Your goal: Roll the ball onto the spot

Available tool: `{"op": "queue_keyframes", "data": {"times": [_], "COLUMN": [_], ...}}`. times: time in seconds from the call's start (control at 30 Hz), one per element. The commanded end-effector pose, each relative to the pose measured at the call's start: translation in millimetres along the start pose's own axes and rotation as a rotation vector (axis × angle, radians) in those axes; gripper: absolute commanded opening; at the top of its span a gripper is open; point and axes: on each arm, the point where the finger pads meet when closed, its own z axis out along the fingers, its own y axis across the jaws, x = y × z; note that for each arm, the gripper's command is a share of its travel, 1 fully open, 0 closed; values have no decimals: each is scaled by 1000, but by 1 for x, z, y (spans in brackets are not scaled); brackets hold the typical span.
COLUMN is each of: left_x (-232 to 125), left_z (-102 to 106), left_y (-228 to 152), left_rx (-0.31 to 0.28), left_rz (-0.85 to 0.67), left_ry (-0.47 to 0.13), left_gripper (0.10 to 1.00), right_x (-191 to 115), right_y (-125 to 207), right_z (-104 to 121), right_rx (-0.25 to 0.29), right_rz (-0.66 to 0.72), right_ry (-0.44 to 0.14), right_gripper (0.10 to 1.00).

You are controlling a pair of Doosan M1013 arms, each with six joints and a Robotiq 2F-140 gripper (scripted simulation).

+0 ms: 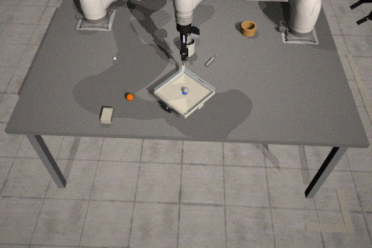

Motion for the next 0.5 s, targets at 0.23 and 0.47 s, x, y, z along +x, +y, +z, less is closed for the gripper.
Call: {"op": "queue_keyframes", "data": {"times": [0.23, 0.47], "left_x": [-2, -2], "left_z": [2, 2], "left_y": [-1, -1], "left_rx": [-7, -7], "left_rz": [2, 2], "left_ry": [2, 2], "left_gripper": [1000, 1000], "right_x": [2, 1], "right_y": [0, 0], "right_z": [-4, -5], "right_rx": [0, 0], "right_rz": [0, 0], "right_ry": [4, 4], "right_gripper": [99, 99]}}
